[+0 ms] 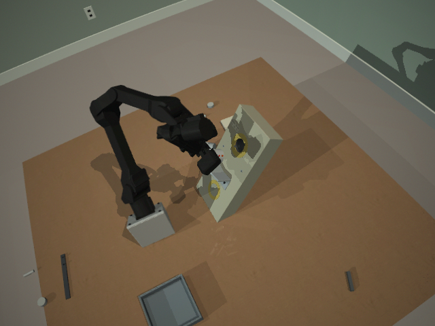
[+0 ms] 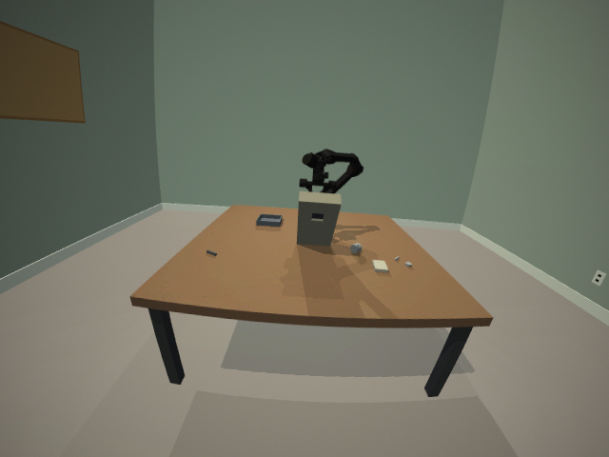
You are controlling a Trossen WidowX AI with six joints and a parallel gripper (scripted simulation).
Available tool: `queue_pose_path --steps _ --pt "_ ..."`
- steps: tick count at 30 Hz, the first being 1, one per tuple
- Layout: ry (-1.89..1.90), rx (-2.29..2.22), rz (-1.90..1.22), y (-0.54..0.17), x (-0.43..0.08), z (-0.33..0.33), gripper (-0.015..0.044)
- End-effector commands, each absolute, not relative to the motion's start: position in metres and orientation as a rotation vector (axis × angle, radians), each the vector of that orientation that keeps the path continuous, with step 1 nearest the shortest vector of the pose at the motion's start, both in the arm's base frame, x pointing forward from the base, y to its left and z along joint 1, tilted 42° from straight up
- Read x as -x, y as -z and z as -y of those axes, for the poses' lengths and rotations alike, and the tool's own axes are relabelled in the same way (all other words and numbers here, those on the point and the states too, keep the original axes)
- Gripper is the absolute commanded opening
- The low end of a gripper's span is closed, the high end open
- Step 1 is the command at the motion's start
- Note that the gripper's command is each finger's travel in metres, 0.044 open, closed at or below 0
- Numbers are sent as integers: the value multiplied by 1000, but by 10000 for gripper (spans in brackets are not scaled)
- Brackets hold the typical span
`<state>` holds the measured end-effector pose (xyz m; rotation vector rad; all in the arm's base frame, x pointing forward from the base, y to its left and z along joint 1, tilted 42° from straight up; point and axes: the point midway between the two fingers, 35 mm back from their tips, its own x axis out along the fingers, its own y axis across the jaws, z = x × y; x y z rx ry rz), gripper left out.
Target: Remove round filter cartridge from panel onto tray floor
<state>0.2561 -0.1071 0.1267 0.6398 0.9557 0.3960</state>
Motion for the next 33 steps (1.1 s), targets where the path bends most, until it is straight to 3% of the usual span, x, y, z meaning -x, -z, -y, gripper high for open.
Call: queue_pose_path --steps 1,24,33 --pt "-397 -633 -949 -141 -247 118 0" --pt "-392 -645 -955 -81 -252 172 0" --pt "-58 -835 -1123 -39 -212 224 0"
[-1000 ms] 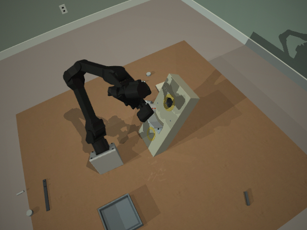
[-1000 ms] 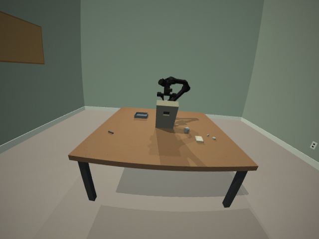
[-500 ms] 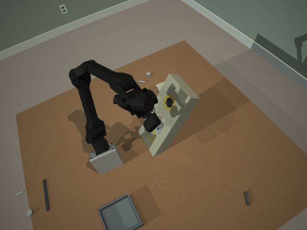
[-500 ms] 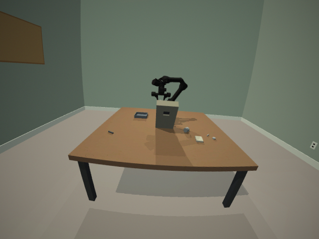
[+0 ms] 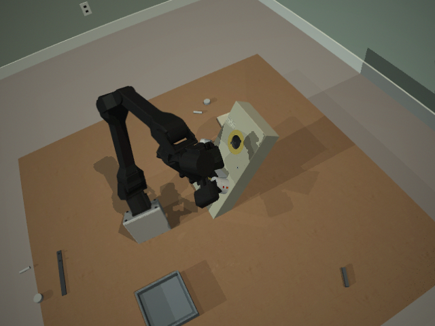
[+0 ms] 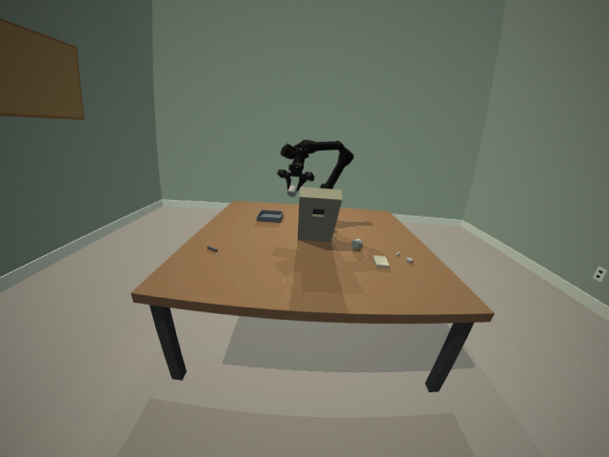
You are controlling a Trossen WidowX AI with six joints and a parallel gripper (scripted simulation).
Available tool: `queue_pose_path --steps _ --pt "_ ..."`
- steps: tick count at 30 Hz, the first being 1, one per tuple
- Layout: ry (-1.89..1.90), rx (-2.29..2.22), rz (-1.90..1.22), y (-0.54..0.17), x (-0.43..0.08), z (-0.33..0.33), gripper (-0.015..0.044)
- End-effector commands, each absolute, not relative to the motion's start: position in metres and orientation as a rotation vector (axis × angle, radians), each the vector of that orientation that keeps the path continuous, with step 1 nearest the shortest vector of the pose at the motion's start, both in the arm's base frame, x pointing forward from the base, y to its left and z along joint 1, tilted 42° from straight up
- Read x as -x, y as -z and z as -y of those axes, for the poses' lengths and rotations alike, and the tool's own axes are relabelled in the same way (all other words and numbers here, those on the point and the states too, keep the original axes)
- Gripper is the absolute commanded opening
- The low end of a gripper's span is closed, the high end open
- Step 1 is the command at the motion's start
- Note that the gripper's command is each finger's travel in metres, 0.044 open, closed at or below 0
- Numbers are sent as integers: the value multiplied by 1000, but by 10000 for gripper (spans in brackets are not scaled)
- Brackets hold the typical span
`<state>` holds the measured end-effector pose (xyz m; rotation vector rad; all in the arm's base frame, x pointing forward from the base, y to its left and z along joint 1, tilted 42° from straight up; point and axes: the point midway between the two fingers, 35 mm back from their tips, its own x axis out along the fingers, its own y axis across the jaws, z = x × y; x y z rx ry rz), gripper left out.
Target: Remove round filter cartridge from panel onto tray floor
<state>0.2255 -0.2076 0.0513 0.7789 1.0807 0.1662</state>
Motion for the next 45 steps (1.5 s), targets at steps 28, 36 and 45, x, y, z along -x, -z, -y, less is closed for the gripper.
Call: queue_pose_path --steps 28,36,45 --pt "839 -1237 -1282 72 -63 296 0" --pt "1044 -1313 -1306 115 -9 273 0" --pt "1269 -1399 -1329 151 43 231 0"
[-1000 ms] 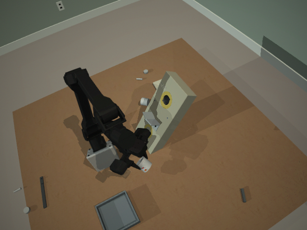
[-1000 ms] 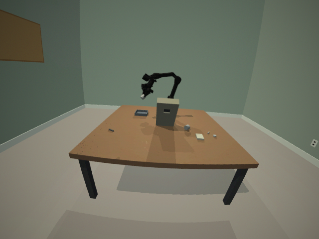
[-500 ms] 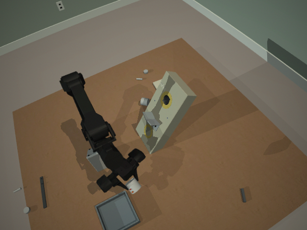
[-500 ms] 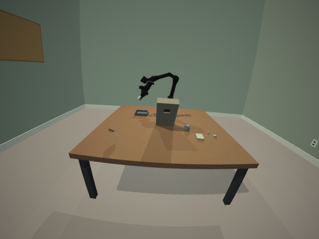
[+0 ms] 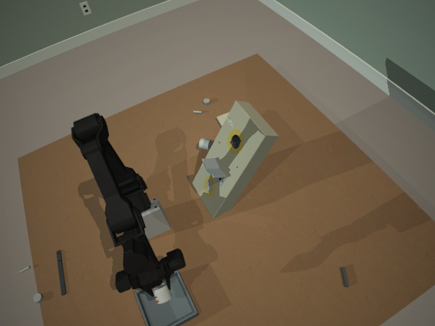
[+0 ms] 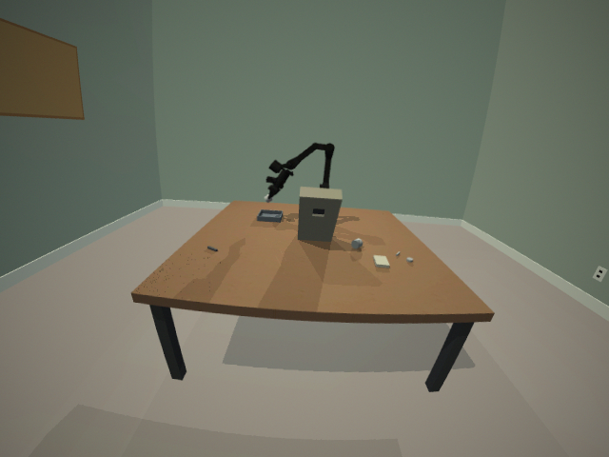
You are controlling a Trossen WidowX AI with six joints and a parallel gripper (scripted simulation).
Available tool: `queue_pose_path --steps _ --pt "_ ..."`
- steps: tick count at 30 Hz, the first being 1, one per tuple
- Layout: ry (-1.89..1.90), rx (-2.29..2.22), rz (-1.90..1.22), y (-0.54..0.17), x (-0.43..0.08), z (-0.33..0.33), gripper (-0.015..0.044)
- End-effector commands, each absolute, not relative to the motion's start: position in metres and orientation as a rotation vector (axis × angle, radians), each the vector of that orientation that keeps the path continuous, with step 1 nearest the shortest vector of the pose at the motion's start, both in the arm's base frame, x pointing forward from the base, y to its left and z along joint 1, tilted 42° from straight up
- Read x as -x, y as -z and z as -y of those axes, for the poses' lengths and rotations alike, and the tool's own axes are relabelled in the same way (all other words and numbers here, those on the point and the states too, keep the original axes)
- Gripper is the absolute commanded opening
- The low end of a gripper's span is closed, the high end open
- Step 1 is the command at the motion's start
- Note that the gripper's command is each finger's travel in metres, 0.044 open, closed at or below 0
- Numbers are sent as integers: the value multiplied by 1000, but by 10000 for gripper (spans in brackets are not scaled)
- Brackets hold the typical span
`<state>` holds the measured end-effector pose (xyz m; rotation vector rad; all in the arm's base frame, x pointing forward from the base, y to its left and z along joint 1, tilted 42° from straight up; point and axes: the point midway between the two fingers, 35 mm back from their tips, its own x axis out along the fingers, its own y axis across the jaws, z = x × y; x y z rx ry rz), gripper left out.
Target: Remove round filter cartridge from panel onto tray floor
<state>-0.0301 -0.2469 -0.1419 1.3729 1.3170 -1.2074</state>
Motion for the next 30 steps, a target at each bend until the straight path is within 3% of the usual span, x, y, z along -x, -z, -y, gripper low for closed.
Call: queue_pose_path --steps 1,24,30 --pt "1281 -1404 -1330 152 45 229 0" --pt "1285 -1406 -1332 209 45 178 0" --pt "1282 -1414 -1329 208 44 180 157"
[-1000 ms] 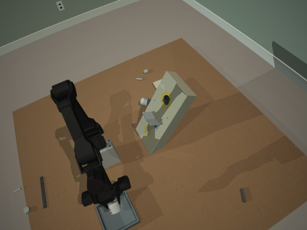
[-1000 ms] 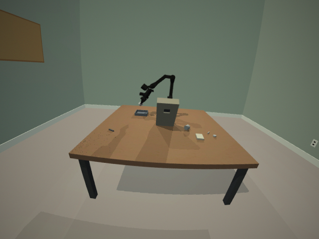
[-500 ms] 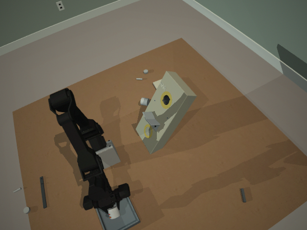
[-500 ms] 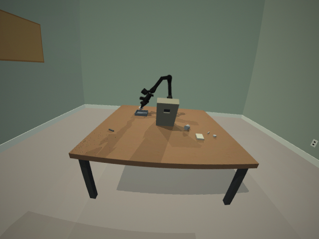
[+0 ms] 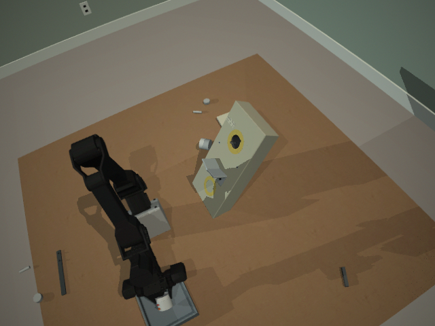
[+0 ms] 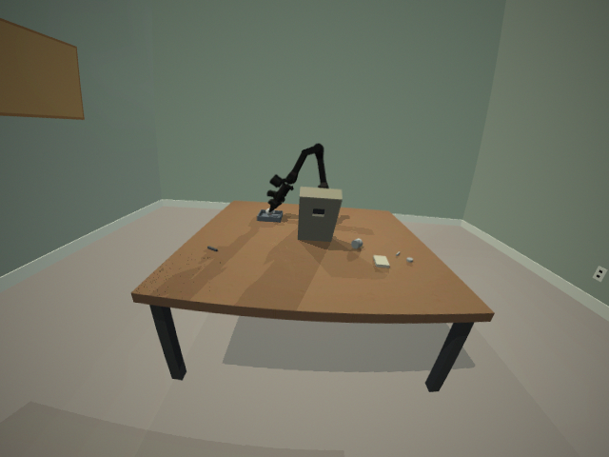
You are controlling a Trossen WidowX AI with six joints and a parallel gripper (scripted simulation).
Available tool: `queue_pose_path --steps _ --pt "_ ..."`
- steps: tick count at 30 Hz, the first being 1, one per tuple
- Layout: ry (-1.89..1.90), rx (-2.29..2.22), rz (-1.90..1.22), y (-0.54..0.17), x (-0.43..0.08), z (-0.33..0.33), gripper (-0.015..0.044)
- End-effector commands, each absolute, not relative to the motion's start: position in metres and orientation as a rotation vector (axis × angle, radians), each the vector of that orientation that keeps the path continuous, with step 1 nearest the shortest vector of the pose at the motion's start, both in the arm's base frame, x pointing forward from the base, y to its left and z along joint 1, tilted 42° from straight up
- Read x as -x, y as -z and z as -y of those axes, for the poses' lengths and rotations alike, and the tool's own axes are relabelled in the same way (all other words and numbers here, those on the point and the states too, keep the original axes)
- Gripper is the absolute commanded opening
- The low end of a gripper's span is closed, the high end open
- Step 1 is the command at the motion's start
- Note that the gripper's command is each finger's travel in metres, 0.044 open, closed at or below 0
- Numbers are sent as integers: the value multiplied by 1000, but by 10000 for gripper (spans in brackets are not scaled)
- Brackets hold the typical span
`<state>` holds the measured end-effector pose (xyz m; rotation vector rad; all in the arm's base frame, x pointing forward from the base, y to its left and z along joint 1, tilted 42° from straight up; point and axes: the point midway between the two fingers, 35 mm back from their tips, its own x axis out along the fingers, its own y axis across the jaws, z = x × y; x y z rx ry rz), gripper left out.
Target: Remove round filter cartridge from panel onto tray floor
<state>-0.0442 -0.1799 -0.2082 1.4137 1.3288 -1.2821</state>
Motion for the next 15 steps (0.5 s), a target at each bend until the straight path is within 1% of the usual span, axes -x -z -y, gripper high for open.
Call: queue_pose_path --steps 1,11,15 --pt "1282 -1414 -1329 208 44 180 184" --pt "1282 -1414 -1329 208 44 180 440" --pt "1282 -1414 -1329 195 45 195 440"
